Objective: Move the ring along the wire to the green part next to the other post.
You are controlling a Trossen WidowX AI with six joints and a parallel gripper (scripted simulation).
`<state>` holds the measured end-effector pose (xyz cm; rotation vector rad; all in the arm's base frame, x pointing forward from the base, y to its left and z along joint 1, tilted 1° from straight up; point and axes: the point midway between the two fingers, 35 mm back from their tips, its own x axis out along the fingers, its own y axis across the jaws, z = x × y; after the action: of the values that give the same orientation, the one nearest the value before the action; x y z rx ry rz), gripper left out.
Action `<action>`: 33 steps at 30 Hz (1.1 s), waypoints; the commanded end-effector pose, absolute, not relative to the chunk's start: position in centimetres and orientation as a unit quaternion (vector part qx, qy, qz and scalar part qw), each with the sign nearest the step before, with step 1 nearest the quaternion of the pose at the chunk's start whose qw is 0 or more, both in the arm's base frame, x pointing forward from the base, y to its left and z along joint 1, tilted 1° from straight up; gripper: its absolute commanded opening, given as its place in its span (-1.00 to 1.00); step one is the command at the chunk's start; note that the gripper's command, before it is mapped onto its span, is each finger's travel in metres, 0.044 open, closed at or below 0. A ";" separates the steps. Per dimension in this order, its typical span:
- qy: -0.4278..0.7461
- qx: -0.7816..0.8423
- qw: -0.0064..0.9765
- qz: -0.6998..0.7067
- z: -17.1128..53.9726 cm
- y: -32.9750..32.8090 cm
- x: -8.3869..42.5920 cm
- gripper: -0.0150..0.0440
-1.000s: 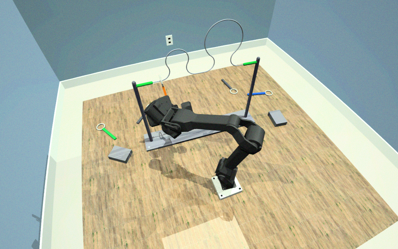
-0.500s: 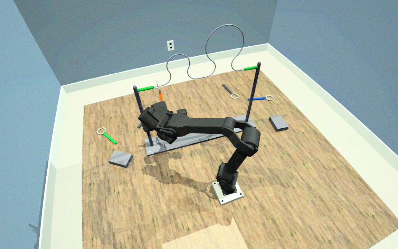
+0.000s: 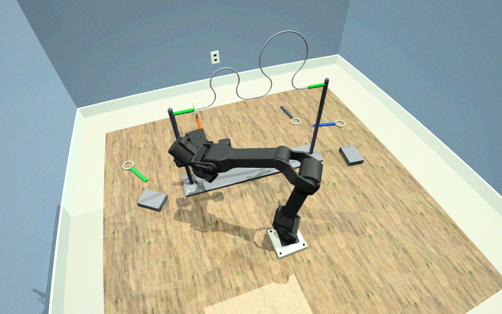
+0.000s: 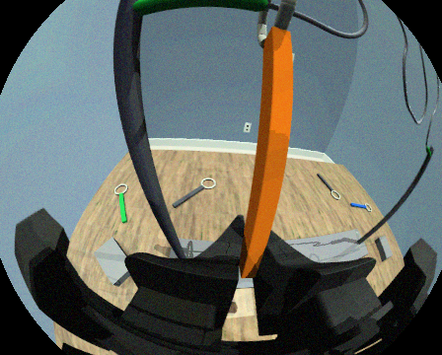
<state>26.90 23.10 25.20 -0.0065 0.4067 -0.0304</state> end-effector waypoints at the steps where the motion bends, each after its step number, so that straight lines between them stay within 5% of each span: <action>1: 0.200 -0.001 0.980 -0.016 25.3 23.7 26.9 -1.00; 33: 0.199 -0.001 0.980 -0.016 23.9 25.4 26.8 -1.00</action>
<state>26.76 25.37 24.12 -0.0059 0.4053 -0.0284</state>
